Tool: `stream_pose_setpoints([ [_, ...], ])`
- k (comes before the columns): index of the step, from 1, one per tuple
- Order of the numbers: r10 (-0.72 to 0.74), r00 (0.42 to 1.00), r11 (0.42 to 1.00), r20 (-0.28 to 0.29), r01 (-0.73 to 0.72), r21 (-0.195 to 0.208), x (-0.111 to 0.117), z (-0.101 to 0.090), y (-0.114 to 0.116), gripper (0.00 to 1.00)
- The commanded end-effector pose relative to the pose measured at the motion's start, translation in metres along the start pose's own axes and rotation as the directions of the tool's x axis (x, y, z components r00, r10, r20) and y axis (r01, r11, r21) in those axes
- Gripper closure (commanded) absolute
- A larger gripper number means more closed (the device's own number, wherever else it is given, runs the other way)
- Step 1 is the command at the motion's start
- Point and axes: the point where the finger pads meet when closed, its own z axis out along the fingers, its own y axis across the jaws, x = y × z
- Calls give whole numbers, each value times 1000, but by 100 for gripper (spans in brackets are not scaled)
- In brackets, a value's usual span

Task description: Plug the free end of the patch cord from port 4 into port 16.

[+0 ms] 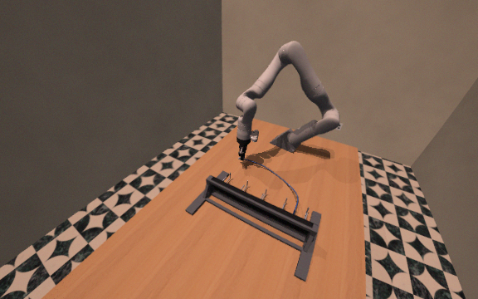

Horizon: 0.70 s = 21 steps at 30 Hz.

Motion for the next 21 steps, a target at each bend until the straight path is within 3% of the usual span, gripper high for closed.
stream_pose_setpoints([
  [1,1,1000,1000,3,-1,-8,-2,-10,2,100],
  [21,1,1000,1000,3,-1,-8,-1,-27,1,100],
])
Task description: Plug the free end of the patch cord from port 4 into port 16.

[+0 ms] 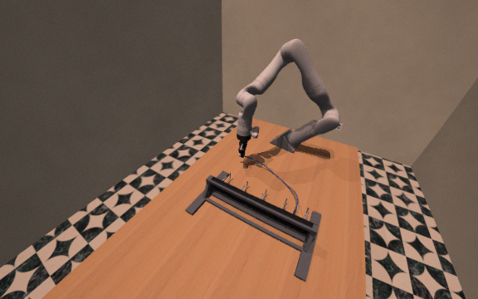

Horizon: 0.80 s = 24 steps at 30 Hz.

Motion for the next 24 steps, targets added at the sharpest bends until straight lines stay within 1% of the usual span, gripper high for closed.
stream_pose_setpoints([
  [1,0,1000,1000,1,0,-6,-1,-5,1,100],
  [24,14,1000,1000,-8,-14,-18,3,-9,5,100],
])
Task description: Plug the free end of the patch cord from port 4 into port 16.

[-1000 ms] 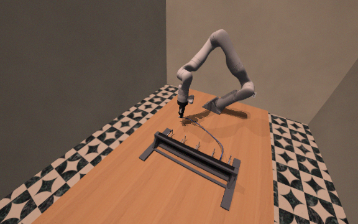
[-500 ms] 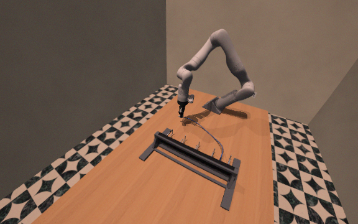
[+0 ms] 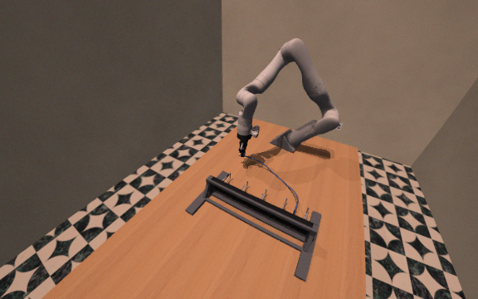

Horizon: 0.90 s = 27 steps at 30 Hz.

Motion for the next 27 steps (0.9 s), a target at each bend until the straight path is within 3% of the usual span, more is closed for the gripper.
stream_pose_setpoints([
  [1,13,1000,1000,-2,-13,-9,1,-4,2,100],
  [27,21,1000,1000,-5,-22,-11,1,-5,3,100],
])
